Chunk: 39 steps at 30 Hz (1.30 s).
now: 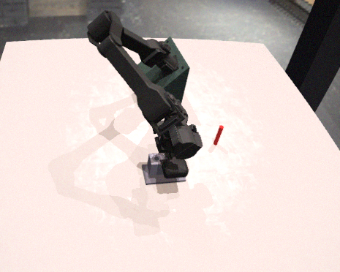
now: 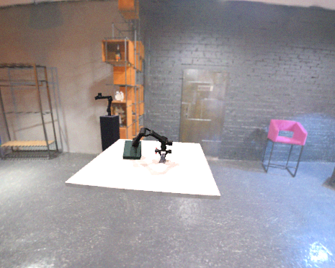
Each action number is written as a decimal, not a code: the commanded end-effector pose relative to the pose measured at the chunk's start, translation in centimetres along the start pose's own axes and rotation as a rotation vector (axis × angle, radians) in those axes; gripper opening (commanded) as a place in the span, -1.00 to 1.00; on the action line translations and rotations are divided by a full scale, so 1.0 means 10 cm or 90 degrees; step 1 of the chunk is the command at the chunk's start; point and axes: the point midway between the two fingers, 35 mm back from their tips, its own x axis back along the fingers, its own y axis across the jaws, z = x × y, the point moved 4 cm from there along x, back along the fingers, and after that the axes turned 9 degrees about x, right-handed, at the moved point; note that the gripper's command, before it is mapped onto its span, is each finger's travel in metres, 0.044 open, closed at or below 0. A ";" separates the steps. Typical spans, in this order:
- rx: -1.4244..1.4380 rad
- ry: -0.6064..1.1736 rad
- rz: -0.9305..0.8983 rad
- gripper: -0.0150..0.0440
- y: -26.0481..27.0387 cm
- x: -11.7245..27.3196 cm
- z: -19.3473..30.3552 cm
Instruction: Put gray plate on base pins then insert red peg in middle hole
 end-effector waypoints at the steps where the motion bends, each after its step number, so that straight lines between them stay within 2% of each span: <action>1: 0.006 0.002 -0.004 -0.49 0.02 -0.07 -0.02; 14: 0.002 0.001 0.000 -0.49 0.01 -0.10 0.00; 31: 0.002 0.001 0.000 1.00 0.01 -0.10 0.00; 35: 0.002 0.001 0.000 1.00 0.00 -0.08 0.00; 39: 0.004 -0.006 -0.001 1.00 -0.06 0.47 -0.03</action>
